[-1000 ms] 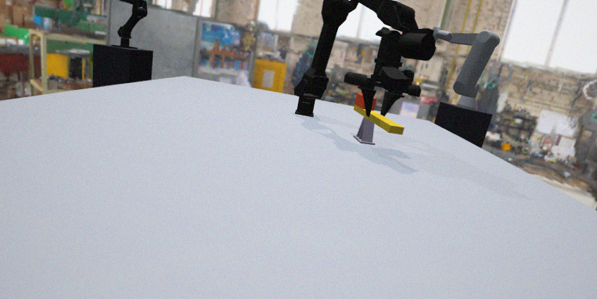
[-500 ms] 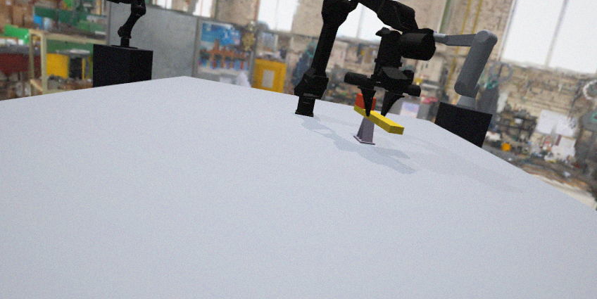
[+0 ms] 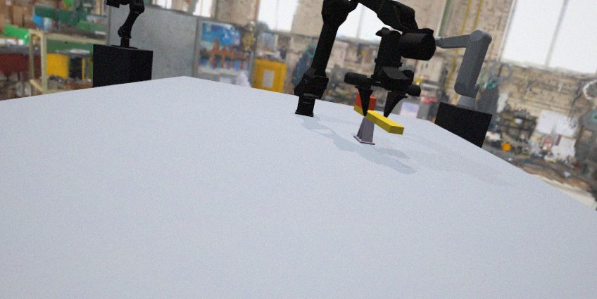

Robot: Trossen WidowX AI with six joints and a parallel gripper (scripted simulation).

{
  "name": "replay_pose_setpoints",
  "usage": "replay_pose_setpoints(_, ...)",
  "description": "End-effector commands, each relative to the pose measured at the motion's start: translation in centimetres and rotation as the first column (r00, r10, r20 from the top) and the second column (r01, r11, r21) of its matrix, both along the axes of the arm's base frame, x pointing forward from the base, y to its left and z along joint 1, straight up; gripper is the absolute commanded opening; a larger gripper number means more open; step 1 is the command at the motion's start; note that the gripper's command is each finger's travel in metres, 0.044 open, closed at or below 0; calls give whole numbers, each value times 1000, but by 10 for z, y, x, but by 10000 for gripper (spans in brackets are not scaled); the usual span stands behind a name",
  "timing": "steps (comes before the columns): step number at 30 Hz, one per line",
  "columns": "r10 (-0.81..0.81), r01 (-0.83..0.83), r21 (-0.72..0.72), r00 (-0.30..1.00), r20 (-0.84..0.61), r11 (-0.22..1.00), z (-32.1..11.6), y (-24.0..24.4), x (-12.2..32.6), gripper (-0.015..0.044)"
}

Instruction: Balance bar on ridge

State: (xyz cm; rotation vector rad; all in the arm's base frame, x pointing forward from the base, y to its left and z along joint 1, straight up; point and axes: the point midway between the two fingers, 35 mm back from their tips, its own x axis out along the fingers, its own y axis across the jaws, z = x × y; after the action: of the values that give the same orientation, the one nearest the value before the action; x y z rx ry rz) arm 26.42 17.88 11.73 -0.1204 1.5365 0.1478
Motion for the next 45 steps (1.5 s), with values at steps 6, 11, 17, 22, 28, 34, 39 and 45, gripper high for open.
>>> replay_pose_setpoints(6, 0, 0, 0, 1000, 0, 1000, 0, 0, 0, 440)
replay_pose_setpoints(11, 0, 0, 1, 1000, 3, 1000, 27, 2, 2, 440)
replay_pose_setpoints(17, 0, 0, 5, 1000, 8, 1000, 93, -1, -2, 440)
replay_pose_setpoints(22, 0, 0, 6, 1000, 9, 1000, 100, -2, -3, 440)
replay_pose_setpoints(28, 0, 0, 6, 1000, 9, 1000, 100, -2, -3, 440)
replay_pose_setpoints(34, 0, 0, 6, 1000, 9, 1000, 100, -2, -3, 440)
replay_pose_setpoints(39, 0, 0, 6, 1000, 9, 1000, 100, -2, -3, 440)
replay_pose_setpoints(45, 0, 0, 6, 1000, 9, 1000, 100, -2, -3, 440)
